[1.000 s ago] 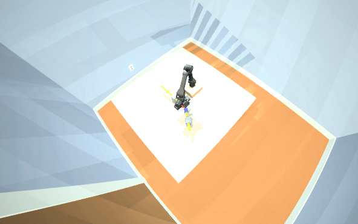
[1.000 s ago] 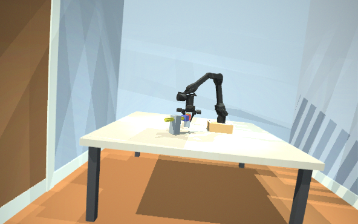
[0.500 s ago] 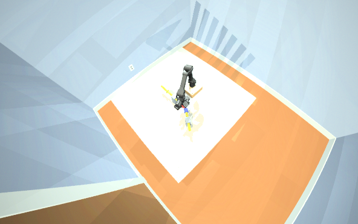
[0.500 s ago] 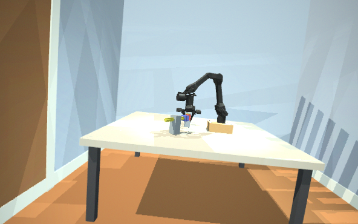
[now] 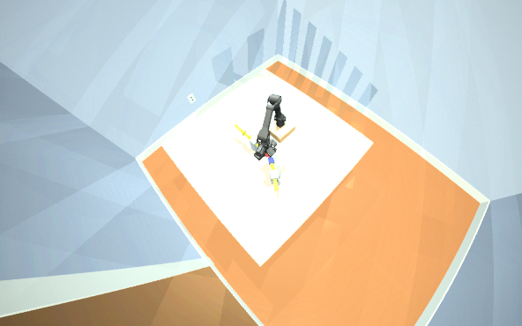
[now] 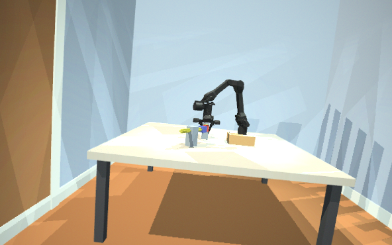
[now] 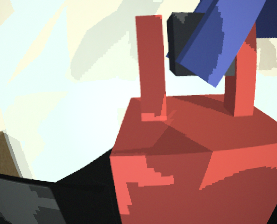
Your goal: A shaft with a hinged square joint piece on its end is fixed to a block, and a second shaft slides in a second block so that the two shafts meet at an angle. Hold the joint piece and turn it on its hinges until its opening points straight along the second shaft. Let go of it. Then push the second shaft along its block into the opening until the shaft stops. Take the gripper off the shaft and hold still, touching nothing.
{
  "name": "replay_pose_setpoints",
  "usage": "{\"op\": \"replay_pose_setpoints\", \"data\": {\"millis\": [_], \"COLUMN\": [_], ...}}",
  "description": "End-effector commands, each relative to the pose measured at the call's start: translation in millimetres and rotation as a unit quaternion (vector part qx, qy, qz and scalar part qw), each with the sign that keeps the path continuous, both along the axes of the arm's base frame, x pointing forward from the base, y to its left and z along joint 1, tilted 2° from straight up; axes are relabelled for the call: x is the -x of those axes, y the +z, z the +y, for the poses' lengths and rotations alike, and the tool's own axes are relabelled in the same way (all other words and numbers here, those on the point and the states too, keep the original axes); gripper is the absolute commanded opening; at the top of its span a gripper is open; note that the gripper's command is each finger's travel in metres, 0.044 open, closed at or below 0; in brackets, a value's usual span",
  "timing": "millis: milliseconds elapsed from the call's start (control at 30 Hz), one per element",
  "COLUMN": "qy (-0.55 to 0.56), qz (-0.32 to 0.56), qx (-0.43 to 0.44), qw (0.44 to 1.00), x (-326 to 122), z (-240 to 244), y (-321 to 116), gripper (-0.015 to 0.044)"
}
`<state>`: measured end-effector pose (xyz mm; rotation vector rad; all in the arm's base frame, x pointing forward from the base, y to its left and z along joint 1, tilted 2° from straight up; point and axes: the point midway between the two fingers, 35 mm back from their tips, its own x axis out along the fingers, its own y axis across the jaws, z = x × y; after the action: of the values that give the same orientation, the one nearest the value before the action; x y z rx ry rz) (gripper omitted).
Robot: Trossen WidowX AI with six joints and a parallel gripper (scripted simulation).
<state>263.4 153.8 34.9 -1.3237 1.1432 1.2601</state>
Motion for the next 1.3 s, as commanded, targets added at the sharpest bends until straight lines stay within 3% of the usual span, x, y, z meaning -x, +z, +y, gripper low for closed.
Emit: {"op": "replay_pose_setpoints", "data": {"millis": [0, 233, 667, 967, 1267], "qy": [0.0, 0.0, 0.0, 0.006, -0.019], "qz": [0.0, 0.0, 0.001, 0.009, 0.011], "qx": [0.0, 0.0, -0.003, -0.119, -0.118], "qw": [1.0, 1.0, 1.0, 0.993, 0.993], "x": [0, 0, 0, 0, -1], "z": [0, 0, 0, -6, -5], "y": [0, 0, 0, 28, 33], "gripper": [0.0252, 0.0436, 0.044, 0.044, 0.044]}}
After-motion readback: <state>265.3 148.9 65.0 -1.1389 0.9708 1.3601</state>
